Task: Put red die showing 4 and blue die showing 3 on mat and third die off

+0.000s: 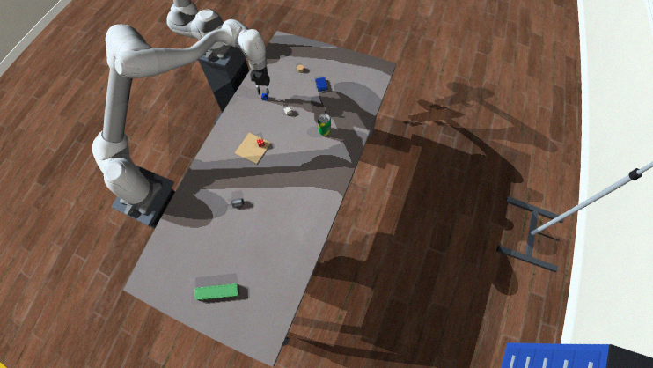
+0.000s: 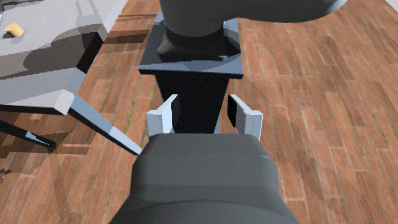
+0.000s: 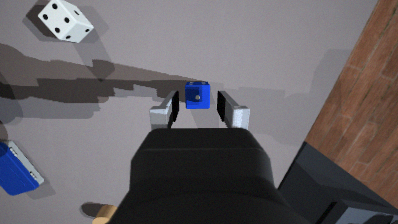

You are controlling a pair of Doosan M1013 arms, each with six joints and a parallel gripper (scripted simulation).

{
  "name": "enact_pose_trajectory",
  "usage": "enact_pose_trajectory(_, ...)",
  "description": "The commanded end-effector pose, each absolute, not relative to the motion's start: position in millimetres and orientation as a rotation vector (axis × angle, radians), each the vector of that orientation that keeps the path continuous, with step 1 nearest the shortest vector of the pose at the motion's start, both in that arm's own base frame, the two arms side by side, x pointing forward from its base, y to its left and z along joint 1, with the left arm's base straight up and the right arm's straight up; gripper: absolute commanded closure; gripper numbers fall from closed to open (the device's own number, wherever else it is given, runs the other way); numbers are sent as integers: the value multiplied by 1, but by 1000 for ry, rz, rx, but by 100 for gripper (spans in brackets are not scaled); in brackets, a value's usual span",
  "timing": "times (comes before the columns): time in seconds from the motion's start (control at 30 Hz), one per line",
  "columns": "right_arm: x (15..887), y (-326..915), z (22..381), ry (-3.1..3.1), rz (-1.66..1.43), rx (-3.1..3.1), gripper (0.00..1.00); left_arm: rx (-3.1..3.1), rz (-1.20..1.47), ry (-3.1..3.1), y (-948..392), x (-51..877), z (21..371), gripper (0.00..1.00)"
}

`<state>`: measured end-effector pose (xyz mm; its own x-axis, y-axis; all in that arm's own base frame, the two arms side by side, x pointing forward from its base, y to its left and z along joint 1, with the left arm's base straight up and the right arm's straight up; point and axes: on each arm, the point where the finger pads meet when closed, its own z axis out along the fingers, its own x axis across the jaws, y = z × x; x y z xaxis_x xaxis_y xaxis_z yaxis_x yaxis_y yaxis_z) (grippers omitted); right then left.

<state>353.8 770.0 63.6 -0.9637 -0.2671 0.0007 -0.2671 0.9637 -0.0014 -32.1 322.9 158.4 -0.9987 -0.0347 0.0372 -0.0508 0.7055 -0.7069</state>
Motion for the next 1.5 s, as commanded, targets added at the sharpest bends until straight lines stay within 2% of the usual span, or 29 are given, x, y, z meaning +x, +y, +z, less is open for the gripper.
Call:
enact_pose_trajectory(0.0, 354, 770, 62, -3113, 0, 423, 13, 72, 1194, -2882, 323, -32, 159, 0)
enact_pose_trajectory(0.97, 354, 770, 54, -3113, 0, 423, 13, 72, 1194, -2882, 323, -32, 159, 0)
enact_pose_trajectory(1.47, 354, 770, 29, -3113, 0, 423, 13, 72, 1194, -2882, 323, -32, 159, 0)
